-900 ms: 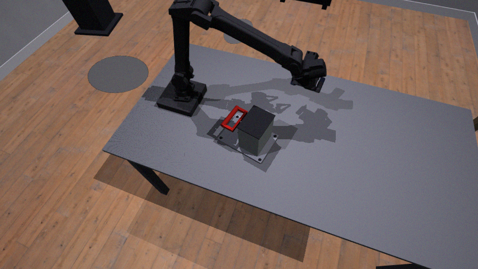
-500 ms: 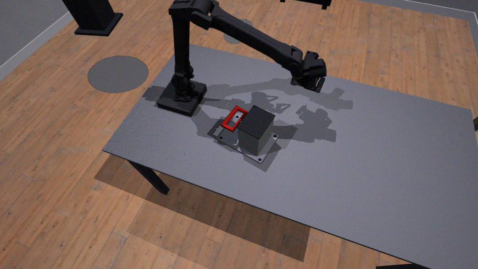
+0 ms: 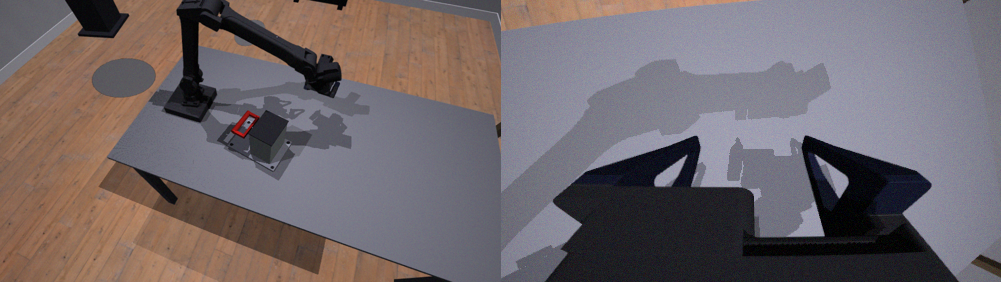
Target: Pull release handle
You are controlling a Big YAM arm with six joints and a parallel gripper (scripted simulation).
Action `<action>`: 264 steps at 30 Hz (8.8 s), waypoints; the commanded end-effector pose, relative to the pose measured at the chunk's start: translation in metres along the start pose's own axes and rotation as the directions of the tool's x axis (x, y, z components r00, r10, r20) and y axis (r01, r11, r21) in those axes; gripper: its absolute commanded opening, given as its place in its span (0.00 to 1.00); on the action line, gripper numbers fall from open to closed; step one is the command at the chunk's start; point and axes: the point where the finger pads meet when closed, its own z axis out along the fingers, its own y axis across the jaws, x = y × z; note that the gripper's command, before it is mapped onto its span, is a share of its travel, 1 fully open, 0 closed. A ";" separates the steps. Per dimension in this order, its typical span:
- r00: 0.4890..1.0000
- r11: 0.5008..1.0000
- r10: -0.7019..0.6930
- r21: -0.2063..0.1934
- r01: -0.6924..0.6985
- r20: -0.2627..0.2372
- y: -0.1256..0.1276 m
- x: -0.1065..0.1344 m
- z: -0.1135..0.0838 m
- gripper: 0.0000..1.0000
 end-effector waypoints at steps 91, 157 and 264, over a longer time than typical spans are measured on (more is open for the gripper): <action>0.815 0.982 -0.068 -0.183 -0.047 -0.575 0.182 0.219 -0.272 1.00; 0.816 0.983 -0.067 -0.179 -0.045 -0.575 0.179 0.219 -0.274 0.47; 0.817 0.980 -0.067 -0.191 -0.053 -0.573 0.196 0.251 -0.229 0.47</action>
